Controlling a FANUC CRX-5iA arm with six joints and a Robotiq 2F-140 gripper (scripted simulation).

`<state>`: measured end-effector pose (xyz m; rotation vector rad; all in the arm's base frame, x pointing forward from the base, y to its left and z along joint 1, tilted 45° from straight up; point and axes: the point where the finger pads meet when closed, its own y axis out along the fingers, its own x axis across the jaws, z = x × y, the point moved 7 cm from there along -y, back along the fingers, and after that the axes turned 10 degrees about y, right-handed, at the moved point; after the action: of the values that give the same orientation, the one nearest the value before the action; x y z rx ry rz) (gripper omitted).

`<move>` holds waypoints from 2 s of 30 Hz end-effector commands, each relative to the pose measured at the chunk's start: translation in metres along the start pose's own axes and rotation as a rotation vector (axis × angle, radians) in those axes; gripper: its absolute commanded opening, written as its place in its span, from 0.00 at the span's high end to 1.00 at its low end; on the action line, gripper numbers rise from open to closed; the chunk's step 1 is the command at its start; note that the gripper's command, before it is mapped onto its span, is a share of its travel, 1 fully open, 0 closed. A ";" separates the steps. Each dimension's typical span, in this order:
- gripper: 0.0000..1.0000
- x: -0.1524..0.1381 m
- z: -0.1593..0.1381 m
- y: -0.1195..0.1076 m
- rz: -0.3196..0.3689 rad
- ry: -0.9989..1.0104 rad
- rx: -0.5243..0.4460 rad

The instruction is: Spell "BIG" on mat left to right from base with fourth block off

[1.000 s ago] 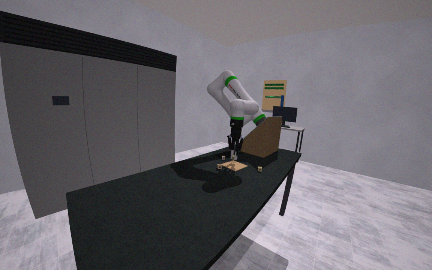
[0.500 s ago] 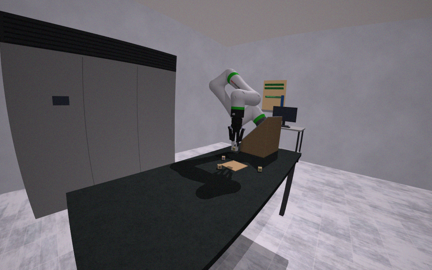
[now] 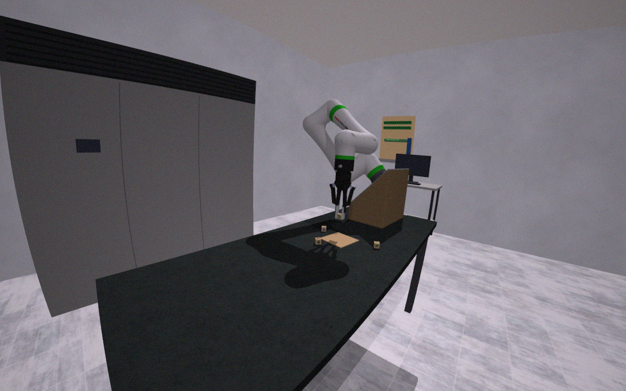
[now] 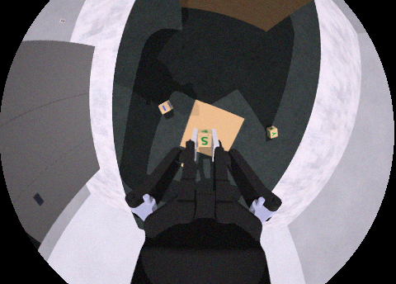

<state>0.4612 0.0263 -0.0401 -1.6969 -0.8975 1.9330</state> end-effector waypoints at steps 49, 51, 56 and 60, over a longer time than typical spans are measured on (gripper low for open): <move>0.87 0.001 0.001 0.037 -0.006 -1.307 0.000; 0.87 0.001 0.001 0.037 -0.006 -1.307 0.000; 0.87 -0.004 0.001 0.039 -0.054 -1.306 -0.046; 0.87 -0.016 0.001 0.041 -0.158 -1.302 -0.154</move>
<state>0.4657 -0.0056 -0.0621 -0.1913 -1.3513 2.8912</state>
